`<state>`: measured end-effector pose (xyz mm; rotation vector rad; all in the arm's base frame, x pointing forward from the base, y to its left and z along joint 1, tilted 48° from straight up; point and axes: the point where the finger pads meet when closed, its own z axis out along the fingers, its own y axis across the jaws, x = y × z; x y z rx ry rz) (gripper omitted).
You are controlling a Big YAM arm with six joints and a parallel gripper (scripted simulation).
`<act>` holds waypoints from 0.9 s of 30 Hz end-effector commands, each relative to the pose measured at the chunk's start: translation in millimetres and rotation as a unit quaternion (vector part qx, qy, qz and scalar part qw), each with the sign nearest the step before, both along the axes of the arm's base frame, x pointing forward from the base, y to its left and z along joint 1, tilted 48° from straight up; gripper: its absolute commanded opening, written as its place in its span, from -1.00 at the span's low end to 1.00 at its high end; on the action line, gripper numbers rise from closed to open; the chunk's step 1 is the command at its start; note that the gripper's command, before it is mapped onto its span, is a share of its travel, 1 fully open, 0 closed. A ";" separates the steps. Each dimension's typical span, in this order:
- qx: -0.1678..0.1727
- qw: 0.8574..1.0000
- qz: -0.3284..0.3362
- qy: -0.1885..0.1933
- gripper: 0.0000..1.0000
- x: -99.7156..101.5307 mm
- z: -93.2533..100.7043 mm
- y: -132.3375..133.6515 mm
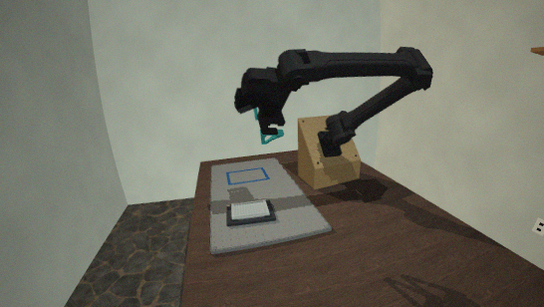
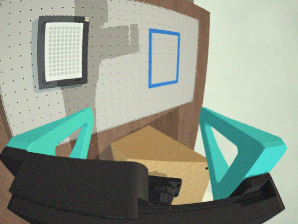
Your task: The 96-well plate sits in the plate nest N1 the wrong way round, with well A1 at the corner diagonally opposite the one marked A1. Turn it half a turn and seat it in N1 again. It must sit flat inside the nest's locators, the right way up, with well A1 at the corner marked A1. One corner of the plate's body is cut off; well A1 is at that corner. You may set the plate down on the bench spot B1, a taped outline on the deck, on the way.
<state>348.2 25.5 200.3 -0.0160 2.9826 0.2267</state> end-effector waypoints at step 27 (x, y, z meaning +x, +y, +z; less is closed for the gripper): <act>0.223 0.972 -0.021 0.064 1.00 47.9 -77.5 77.6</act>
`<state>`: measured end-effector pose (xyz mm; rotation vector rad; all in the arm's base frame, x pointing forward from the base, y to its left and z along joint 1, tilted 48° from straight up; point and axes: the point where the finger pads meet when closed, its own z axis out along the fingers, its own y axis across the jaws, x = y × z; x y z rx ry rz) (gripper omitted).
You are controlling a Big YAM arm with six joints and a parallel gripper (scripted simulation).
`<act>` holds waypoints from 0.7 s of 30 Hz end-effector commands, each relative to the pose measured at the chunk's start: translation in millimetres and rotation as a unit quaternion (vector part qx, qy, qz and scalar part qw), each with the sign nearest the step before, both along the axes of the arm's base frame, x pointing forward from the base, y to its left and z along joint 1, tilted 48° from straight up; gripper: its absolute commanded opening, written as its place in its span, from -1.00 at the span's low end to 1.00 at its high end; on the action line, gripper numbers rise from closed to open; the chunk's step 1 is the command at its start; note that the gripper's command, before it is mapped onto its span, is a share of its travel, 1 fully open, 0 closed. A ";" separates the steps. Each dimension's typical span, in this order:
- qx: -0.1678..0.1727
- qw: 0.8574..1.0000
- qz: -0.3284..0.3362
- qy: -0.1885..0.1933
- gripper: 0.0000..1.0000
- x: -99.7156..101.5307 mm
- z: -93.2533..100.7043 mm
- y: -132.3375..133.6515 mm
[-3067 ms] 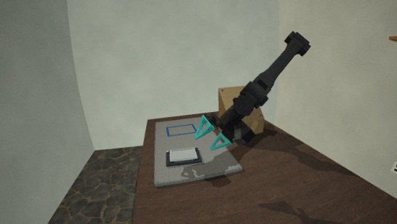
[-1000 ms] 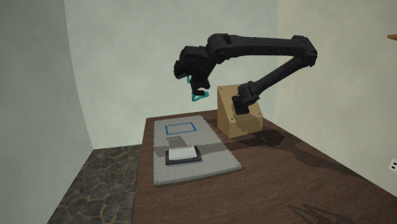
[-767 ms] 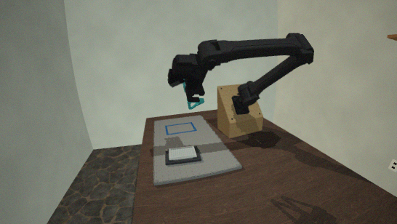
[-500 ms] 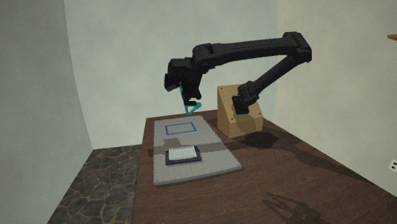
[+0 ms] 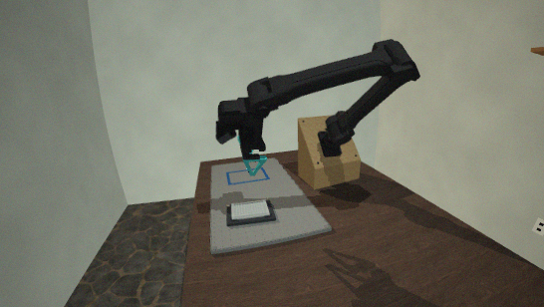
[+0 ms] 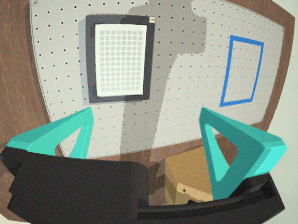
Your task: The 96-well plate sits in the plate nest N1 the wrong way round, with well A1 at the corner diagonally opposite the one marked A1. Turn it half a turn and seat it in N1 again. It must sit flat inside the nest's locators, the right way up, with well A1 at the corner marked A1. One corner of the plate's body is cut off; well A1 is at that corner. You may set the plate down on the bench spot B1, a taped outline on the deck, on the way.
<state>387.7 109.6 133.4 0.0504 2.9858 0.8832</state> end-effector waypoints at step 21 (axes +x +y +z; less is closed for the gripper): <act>0.135 0.990 0.002 0.044 1.00 14.8 -45.7 68.5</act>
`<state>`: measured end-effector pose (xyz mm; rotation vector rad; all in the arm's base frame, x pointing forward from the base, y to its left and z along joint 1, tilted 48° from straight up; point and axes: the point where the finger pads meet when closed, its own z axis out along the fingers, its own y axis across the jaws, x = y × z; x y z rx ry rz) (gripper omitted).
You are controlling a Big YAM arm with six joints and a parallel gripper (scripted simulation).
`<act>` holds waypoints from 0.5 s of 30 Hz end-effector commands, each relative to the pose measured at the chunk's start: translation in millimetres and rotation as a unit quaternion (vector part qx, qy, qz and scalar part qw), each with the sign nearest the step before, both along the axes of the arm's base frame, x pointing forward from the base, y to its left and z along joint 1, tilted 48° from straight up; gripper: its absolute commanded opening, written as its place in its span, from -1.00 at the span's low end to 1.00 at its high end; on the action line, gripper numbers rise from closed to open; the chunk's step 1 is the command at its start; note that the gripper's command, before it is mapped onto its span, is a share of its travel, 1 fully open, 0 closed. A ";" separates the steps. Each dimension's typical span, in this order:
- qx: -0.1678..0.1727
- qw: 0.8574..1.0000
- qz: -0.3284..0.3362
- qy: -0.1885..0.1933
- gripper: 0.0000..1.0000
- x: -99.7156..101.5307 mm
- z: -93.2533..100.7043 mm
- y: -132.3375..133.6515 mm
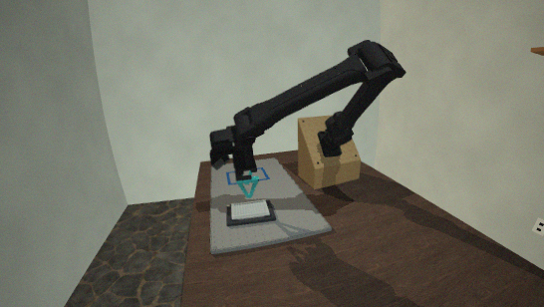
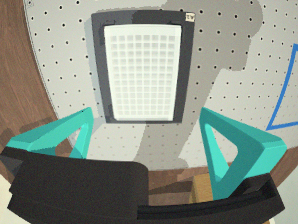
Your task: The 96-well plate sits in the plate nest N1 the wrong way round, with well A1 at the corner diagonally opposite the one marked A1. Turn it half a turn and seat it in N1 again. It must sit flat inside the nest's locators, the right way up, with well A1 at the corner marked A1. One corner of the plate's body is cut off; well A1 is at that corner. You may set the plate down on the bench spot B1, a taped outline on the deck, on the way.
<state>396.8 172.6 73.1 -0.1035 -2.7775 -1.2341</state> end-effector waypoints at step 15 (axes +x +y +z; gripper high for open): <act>0.003 1.000 -0.008 -0.018 1.00 12.5 13.0 -1.8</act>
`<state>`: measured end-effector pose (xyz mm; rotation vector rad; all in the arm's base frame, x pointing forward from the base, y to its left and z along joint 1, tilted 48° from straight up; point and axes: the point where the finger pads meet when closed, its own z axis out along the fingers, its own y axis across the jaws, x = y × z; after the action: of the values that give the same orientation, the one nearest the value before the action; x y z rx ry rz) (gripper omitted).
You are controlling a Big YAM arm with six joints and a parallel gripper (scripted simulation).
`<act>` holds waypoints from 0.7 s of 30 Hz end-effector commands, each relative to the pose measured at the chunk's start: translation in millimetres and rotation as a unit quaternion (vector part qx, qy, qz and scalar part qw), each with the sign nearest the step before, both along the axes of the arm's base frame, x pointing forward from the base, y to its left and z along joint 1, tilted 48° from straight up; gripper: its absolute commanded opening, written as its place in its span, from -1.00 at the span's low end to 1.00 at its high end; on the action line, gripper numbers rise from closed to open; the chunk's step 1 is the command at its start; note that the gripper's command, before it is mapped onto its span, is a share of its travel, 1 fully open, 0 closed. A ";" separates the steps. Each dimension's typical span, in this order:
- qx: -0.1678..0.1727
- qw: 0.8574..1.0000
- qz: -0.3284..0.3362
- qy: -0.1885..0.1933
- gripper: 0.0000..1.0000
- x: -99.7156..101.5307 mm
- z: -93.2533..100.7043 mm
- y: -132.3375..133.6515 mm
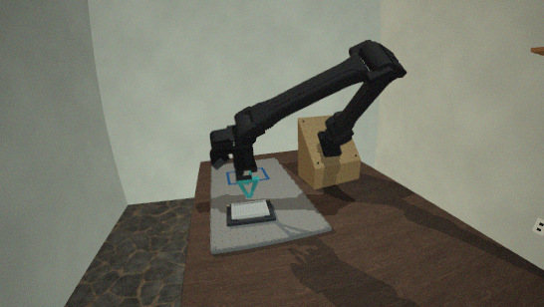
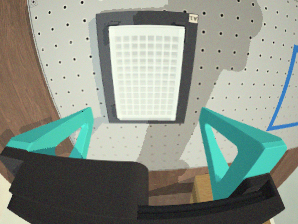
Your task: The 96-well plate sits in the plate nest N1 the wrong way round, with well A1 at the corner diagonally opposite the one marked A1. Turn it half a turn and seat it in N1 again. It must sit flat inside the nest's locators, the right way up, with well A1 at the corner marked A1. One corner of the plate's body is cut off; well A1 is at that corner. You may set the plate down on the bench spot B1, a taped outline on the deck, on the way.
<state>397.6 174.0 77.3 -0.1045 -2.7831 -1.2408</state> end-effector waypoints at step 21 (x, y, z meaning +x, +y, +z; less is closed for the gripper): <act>-0.001 1.000 -0.001 0.001 1.00 -0.2 -24.4 27.0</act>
<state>397.4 195.1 57.2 -0.1013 -2.7833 -1.2416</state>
